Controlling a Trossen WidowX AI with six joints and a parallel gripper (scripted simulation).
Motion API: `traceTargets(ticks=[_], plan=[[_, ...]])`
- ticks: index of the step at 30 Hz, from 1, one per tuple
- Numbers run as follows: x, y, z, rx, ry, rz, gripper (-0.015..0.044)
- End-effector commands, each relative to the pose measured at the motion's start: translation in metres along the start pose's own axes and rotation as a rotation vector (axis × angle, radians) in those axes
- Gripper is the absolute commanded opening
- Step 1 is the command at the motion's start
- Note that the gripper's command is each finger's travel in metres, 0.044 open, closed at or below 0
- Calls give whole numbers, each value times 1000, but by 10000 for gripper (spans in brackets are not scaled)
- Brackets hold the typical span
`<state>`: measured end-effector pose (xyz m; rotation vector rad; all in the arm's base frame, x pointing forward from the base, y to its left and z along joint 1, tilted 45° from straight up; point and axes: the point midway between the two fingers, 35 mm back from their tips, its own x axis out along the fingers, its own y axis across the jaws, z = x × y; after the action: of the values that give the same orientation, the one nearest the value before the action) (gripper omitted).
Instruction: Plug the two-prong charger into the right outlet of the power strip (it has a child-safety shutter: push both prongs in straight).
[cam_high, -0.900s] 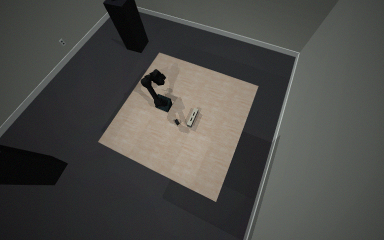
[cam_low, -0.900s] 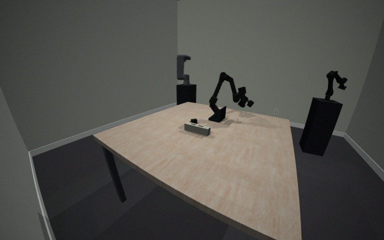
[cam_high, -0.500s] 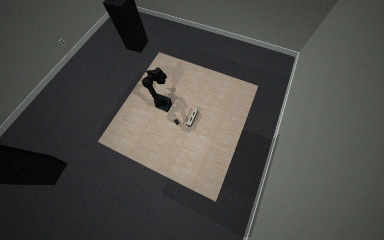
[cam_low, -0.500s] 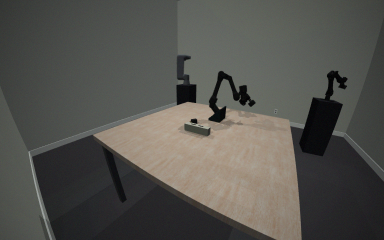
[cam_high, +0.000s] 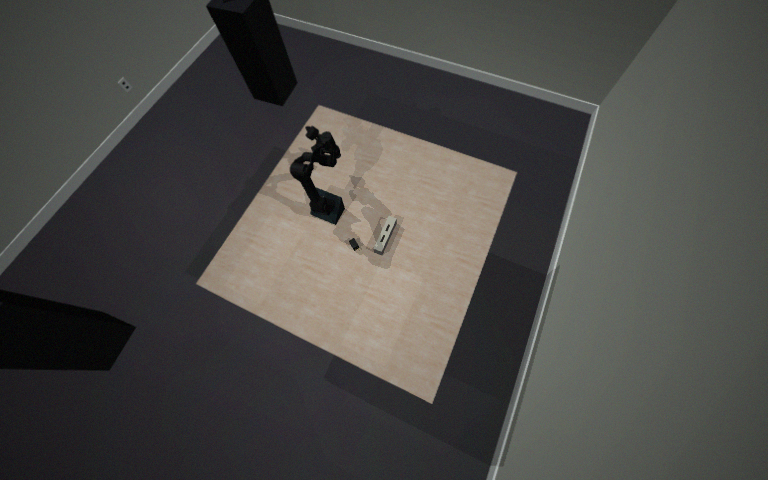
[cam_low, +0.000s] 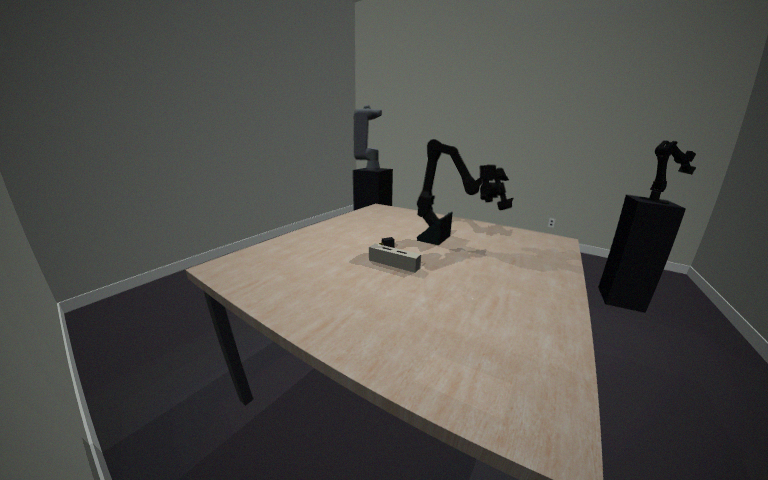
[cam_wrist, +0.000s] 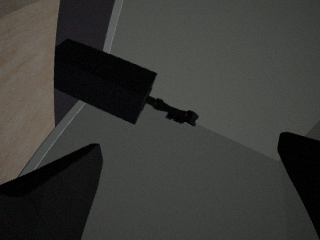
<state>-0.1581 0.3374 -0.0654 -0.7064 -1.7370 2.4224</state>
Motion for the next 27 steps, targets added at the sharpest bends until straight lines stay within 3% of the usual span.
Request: traceTargets(ticks=[1, 27], plan=[[-14, 0, -19, 121, 84, 14, 440], [-136, 20, -109, 829, 648, 5, 440]])
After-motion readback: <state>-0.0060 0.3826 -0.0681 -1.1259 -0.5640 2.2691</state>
